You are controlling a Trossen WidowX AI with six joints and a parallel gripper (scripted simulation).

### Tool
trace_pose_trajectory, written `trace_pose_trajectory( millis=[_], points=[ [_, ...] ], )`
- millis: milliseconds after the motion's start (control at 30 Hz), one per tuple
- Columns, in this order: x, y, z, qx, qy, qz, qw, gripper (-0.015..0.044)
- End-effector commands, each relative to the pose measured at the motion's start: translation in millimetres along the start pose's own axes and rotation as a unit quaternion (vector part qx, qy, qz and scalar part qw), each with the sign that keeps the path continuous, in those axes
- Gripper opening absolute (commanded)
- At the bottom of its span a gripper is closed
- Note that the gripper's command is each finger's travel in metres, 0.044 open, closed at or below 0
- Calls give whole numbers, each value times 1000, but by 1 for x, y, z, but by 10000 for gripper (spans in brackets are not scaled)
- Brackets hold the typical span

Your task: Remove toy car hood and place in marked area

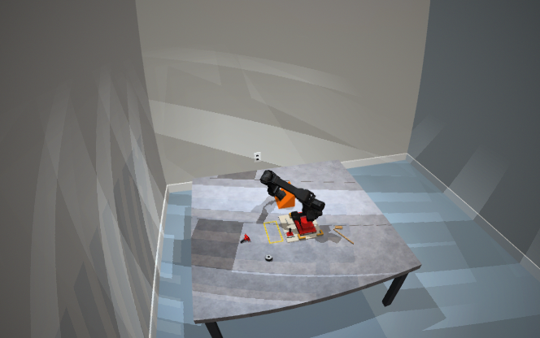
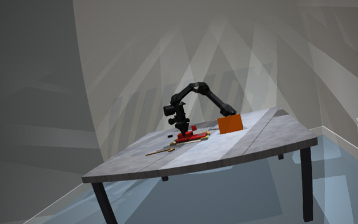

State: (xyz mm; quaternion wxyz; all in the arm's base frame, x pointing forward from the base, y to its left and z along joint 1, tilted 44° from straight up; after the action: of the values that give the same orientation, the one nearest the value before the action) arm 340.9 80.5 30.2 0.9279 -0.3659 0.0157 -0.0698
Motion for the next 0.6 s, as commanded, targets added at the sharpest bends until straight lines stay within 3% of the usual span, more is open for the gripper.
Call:
trace_pose_trajectory(
  millis=[0,567],
  points=[
    [1,0,4,2,0,-4,1000,0],
    [0,0,15,2,0,-3,1000,0]
  ],
)
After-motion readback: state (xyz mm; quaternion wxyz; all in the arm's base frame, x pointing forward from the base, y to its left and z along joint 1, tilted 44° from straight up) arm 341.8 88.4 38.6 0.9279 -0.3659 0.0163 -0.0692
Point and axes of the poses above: the point midway between the two fingers, 35 mm back from their tips, its own z axis back along the fingers, its own y axis across the jaws, x = y × z, the point moved 7 cm from there along z, back along the fingers
